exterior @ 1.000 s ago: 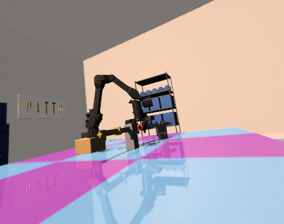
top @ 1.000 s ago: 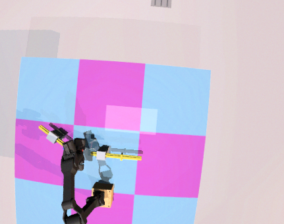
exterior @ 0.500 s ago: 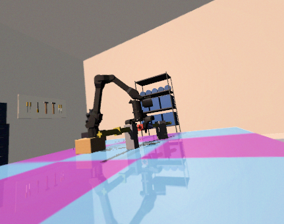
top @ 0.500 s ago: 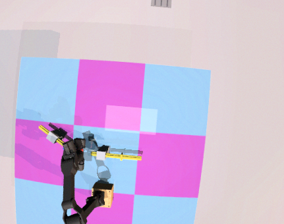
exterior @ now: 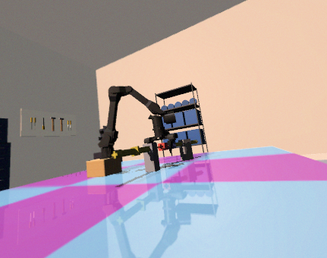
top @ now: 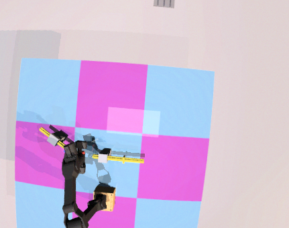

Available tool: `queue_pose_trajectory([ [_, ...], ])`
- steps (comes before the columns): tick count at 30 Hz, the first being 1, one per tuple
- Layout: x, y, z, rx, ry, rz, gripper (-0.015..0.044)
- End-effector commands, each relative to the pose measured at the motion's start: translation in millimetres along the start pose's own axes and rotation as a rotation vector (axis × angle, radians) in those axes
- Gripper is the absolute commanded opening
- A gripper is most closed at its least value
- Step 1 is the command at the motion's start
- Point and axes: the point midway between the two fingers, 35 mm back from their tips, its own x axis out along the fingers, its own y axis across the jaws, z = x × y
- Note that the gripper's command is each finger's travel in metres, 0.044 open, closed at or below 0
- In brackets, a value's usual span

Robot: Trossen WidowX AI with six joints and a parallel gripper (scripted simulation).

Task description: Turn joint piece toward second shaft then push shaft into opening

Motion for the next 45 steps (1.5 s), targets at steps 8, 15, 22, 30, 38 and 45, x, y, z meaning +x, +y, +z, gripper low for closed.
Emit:
queue_pose_trajectory([
  [8, -15.3, 0.7, 3.4, 0.002, 0.187, 0.009, 0.0440],
  [15, -29.7, 0.8, 6.3, -0.008, 0.301, -0.013, 0.0440],
  [22, -33.8, -0.1, 6.9, 0.042, 0.294, -0.020, 0.0440],
  [30, -56.8, -3.9, 10.1, 0.315, 0.256, -0.049, 0.0440],
  [38, -80.4, -6.0, 12.1, 0.587, 0.216, -0.070, 0.0440],
  [45, -101.4, -6.2, 13.1, 0.826, 0.181, -0.081, 0.0440],
])
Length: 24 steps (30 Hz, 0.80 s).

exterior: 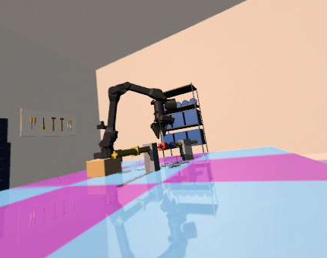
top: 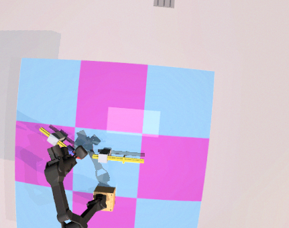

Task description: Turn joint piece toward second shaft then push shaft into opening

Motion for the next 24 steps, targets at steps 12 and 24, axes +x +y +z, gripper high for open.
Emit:
queue_pose_trajectory([
  [12, -47.7, -4.7, -7.5, 0.515, -0.046, 0.062, 0.0440],
  [24, -75.6, -5.4, -16.8, 0.836, -0.053, 0.109, 0.0440],
])
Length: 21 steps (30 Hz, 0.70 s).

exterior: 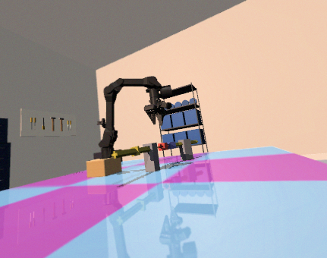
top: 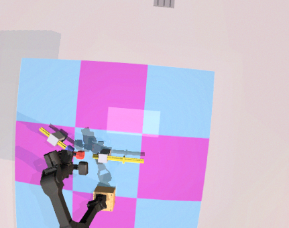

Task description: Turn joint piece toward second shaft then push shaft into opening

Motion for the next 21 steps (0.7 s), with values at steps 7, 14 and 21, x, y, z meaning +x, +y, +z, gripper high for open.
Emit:
queue_pose_trajectory([
  [7, -2.9, -0.9, -0.5, 0.040, 0.000, 0.006, 0.0440],
  [14, 7.1, -12.7, 1.1, 0.247, 0.037, 0.065, 0.0440],
  [21, 17.5, -25.7, 2.3, 0.477, 0.083, 0.127, 0.0440],
])
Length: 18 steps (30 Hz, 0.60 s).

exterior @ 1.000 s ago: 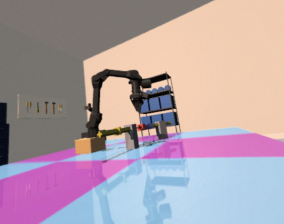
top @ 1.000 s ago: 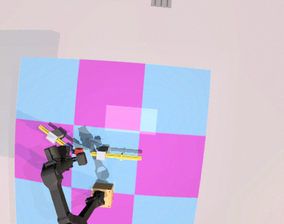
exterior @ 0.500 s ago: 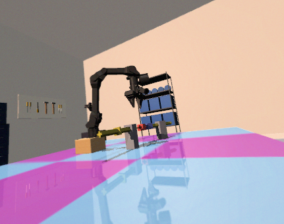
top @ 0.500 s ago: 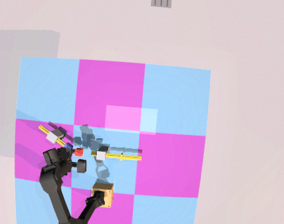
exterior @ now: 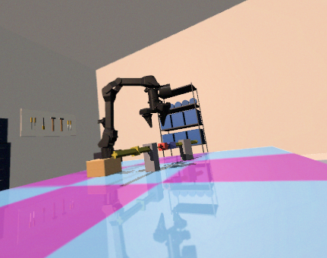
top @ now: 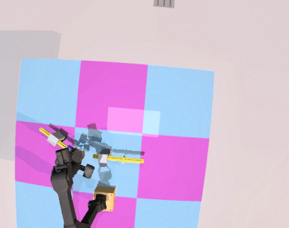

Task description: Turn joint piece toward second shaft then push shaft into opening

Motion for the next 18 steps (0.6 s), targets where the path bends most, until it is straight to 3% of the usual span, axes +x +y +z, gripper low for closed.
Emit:
queue_pose_trajectory([
  [1, 6.7, -7.8, 2.2, 0.134, 0.034, 0.034, 0.0440],
  [18, 24.5, -38.1, 15.0, 0.691, 0.166, 0.172, 0.0440],
])
